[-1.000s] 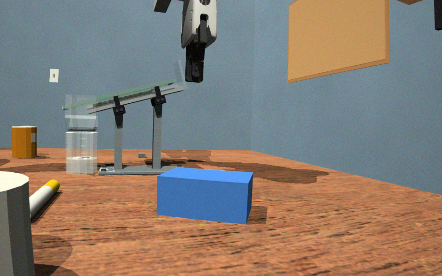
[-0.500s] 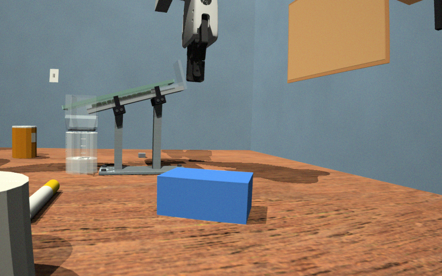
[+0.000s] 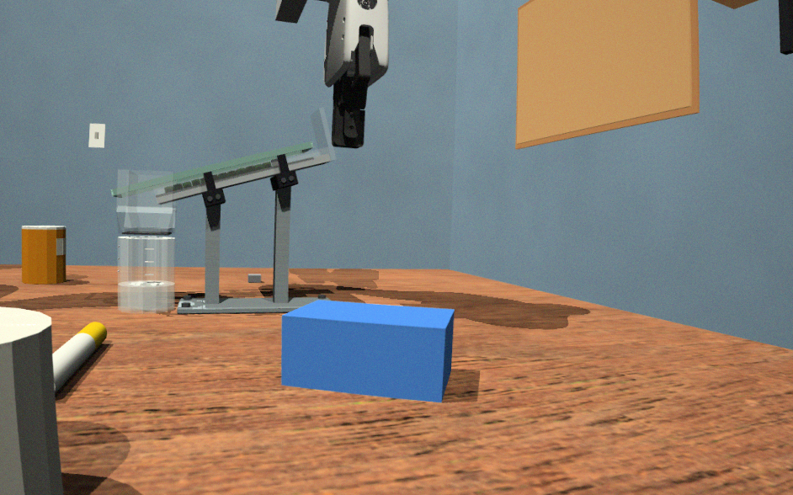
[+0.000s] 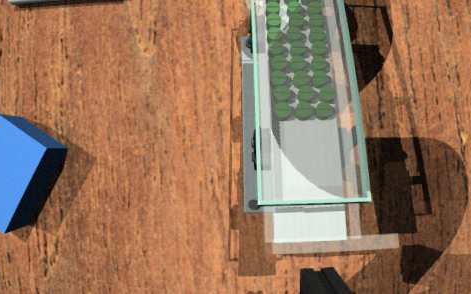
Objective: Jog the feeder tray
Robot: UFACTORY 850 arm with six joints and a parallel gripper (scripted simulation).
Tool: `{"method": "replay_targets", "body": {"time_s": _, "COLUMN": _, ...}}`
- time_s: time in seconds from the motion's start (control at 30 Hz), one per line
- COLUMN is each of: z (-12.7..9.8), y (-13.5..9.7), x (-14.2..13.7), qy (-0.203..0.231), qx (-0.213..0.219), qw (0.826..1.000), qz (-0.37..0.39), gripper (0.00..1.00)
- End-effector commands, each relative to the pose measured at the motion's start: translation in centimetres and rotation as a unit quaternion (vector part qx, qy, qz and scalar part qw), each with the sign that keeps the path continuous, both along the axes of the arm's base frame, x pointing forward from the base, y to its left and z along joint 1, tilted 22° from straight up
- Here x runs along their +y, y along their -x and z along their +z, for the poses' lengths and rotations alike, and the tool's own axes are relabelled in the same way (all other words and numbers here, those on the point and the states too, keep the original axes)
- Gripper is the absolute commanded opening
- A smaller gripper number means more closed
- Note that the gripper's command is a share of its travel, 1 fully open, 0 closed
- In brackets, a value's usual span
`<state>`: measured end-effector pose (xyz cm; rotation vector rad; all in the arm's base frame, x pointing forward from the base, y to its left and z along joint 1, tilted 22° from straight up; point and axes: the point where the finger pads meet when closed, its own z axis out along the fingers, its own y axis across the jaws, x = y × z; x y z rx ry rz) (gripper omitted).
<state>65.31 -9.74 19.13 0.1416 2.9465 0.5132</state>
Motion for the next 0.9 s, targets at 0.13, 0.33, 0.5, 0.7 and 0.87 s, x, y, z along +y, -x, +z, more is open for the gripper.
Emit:
{"method": "replay_targets", "body": {"time_s": 0.13, "z": -0.5, "y": 1.5, "x": 0.3, "qy": 0.0, "qx": -0.002, "qw": 1.0, "qz": 0.0, "gripper": 0.0}}
{"method": "replay_targets", "body": {"time_s": 0.33, "z": 0.6, "y": -1.2, "x": -0.3, "qy": 0.0, "qx": -0.002, "qw": 1.0, "qz": 0.0, "gripper": 0.0}}
{"method": "replay_targets", "body": {"time_s": 0.5, "z": 0.6, "y": -1.2, "x": -0.3, "qy": 0.0, "qx": -0.002, "qw": 1.0, "qz": 0.0, "gripper": 0.0}}
{"method": "replay_targets", "body": {"time_s": 0.7, "z": 0.6, "y": -1.2, "x": -0.3, "qy": 0.0, "qx": -0.002, "qw": 1.0, "qz": 0.0, "gripper": 0.0}}
{"method": "replay_targets", "body": {"time_s": 0.87, "z": 0.6, "y": -1.1, "x": -0.3, "qy": 0.0, "qx": -0.002, "qw": 1.0, "qz": 0.0, "gripper": 0.0}}
